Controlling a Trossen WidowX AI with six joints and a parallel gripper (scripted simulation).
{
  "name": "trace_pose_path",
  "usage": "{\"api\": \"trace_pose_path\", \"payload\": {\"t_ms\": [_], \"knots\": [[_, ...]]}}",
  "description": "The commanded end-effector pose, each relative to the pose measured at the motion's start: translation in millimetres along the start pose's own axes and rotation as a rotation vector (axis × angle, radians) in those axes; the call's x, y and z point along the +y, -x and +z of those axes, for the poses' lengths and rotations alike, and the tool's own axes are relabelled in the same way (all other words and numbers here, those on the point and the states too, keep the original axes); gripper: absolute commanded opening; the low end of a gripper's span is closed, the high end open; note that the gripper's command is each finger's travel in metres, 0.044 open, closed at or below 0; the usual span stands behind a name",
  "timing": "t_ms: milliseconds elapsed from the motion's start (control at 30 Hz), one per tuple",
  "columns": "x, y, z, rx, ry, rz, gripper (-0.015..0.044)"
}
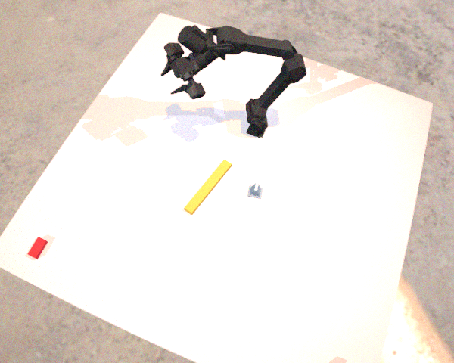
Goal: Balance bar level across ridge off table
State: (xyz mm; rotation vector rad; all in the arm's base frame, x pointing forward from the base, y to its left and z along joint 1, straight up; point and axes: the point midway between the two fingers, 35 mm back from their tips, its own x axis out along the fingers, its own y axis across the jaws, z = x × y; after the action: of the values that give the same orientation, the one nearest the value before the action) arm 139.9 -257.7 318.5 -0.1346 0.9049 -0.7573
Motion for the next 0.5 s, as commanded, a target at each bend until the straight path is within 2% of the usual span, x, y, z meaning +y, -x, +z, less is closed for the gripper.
{"api": "trace_pose_path", "payload": {"t_ms": [0,467], "knots": [[17,-13,0,0.030,-0.008,0.060,0.0315],[84,-43,5,0.130,-0.026,0.247,0.0315]]}}
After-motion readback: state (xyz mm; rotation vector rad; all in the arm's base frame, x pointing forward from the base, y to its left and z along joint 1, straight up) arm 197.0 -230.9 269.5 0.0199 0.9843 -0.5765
